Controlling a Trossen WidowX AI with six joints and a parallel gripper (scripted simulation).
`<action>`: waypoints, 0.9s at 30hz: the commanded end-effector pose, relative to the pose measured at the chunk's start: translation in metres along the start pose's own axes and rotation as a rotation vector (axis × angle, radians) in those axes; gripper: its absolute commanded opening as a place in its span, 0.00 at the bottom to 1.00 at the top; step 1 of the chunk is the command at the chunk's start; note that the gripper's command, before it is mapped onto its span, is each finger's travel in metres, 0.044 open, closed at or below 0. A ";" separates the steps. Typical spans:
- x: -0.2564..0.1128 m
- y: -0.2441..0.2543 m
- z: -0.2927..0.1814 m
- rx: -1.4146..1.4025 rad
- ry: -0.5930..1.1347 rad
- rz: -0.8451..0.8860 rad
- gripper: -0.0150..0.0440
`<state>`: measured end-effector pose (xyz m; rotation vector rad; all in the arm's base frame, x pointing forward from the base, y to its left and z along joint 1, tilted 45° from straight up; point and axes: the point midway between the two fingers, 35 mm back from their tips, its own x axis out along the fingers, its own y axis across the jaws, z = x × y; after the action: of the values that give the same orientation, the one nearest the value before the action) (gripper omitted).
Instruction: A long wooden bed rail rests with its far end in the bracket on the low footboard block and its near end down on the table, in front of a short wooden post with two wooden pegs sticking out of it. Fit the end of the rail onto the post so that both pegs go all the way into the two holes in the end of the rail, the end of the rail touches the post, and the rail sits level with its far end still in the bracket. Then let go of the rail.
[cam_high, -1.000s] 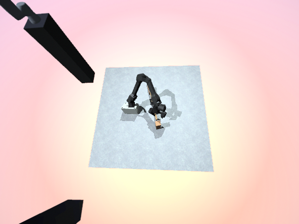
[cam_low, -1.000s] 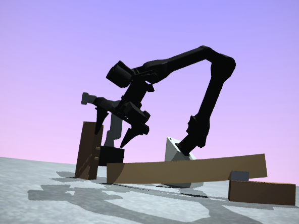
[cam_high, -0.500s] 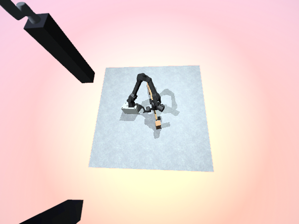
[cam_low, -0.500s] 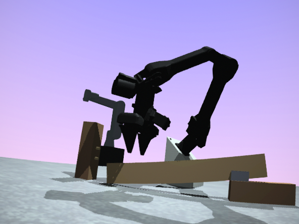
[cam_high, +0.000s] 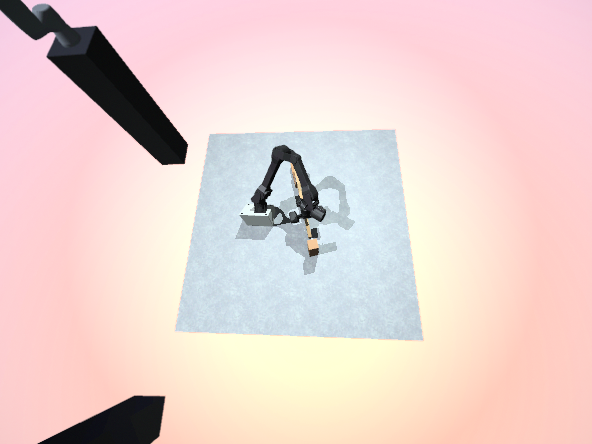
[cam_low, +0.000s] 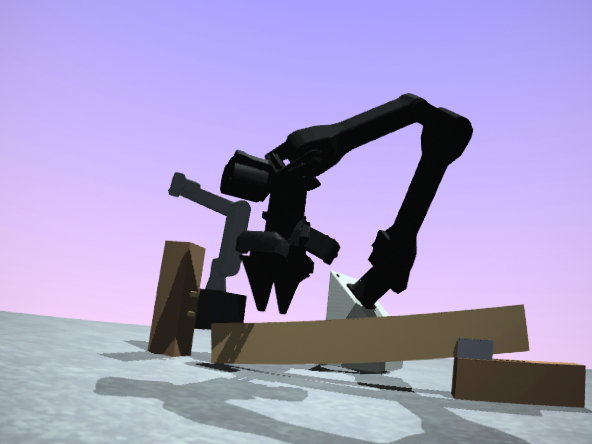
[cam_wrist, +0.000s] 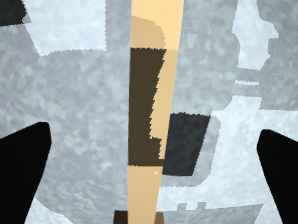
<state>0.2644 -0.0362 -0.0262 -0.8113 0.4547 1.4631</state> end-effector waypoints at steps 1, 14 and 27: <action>0.009 0.002 0.001 0.008 -0.008 0.006 1.00; 0.030 0.002 0.001 0.008 -0.008 0.005 1.00; 0.051 0.002 0.003 0.007 -0.010 0.004 1.00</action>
<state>0.2690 -0.0051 -0.0568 -0.8107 0.4517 1.4626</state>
